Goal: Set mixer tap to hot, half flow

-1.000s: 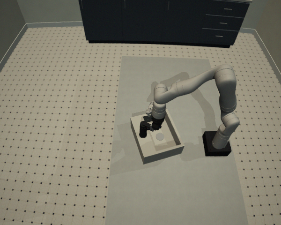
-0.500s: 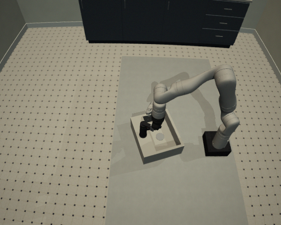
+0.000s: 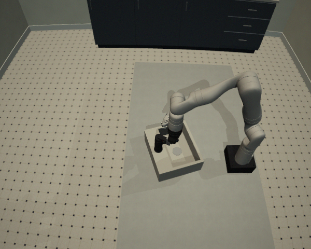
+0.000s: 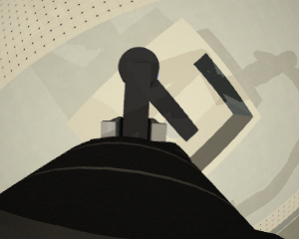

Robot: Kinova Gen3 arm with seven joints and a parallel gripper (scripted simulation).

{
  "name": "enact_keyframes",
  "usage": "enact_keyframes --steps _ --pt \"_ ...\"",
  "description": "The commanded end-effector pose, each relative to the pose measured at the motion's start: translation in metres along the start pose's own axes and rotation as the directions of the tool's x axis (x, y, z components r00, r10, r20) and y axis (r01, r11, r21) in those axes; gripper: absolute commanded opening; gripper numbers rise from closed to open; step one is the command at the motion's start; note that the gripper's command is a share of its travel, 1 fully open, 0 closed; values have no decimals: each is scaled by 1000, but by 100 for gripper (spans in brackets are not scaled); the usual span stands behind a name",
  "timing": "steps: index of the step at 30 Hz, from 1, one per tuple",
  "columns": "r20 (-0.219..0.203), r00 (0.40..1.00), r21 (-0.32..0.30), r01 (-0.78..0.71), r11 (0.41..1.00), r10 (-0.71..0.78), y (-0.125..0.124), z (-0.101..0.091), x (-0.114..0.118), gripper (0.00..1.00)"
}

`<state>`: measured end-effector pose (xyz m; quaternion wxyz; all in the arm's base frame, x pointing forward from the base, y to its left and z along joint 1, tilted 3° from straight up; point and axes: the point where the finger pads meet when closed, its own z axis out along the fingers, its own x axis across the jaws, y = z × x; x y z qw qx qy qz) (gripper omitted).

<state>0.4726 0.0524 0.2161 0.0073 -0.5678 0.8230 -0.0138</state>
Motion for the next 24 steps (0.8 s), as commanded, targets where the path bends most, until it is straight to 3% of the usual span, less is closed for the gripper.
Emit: enact_keyframes --steps 1,9,10,24 --pt "11 1000 16 8 1000 -8 -5 -10 -2 0" --pt "11 1000 16 8 1000 -8 -5 -10 -2 0" --pt "11 1000 16 8 1000 -8 -5 -10 -2 100" --pt "9 1000 12 7 1000 -7 -3 -8 -1 100"
